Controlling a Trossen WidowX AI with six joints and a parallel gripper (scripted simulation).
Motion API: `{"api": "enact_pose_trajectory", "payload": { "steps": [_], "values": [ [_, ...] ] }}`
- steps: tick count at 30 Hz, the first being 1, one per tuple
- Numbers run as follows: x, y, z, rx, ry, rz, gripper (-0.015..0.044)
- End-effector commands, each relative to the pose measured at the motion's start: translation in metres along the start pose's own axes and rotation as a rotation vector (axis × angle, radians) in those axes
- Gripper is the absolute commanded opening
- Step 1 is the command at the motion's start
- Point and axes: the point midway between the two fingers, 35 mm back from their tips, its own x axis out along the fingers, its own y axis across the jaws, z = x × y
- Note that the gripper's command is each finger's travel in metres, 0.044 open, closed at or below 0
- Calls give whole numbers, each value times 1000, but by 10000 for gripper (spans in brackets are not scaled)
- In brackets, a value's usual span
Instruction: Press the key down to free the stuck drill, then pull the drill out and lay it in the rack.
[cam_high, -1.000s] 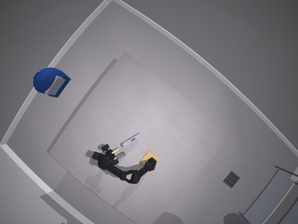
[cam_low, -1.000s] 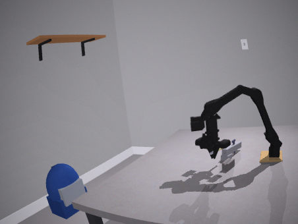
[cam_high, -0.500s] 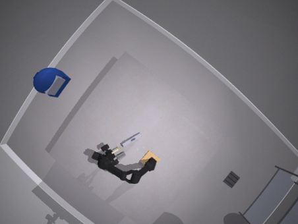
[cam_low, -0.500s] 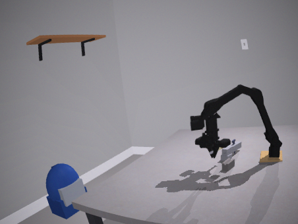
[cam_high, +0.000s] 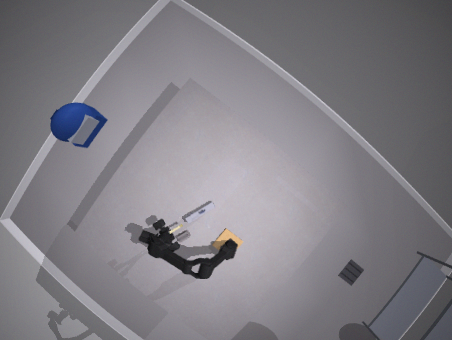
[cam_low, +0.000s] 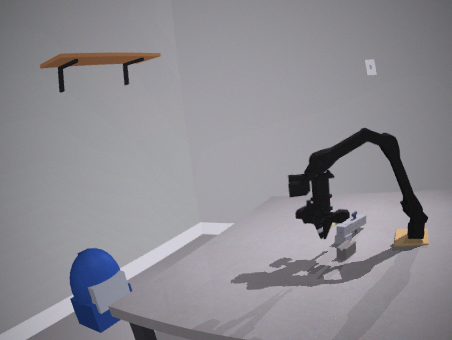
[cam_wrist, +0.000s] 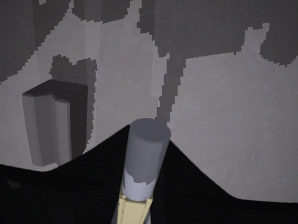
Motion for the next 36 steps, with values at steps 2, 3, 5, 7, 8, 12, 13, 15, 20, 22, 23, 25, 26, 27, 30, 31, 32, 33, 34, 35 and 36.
{"api": "enact_pose_trajectory", "payload": {
  "steps": [2,3,5,7,8,12,13,15,20,22,23,25,26,27,30,31,32,33,34,35,36],
  "values": [
    [0,6,1,-3,-3,-2,0],
    [1,8,2,-3,-3,-2,0],
    [3,12,2,-3,-3,-2,0],
    [5,16,2,-3,-3,-1,0],
    [6,18,2,-3,-3,-1,0],
    [9,25,3,-3,-4,0,0],
    [10,27,4,-3,-4,0,0],
    [11,31,4,-3,-4,0,0],
    [14,41,5,-3,-4,1,0],
    [15,44,6,-3,-4,1,0],
    [15,46,6,-3,-4,2,0],
    [16,50,7,-3,-4,2,0],
    [16,51,7,-3,-4,2,0],
    [16,53,8,-3,-4,2,0],
    [16,58,9,-3,-4,3,0],
    [16,60,9,-3,-4,3,0],
    [16,61,10,-3,-4,3,0],
    [16,63,10,-3,-4,3,0],
    [15,65,11,-3,-4,3,0],
    [15,66,11,-3,-5,3,0],
    [15,68,11,-3,-5,3,0]
  ]
}}
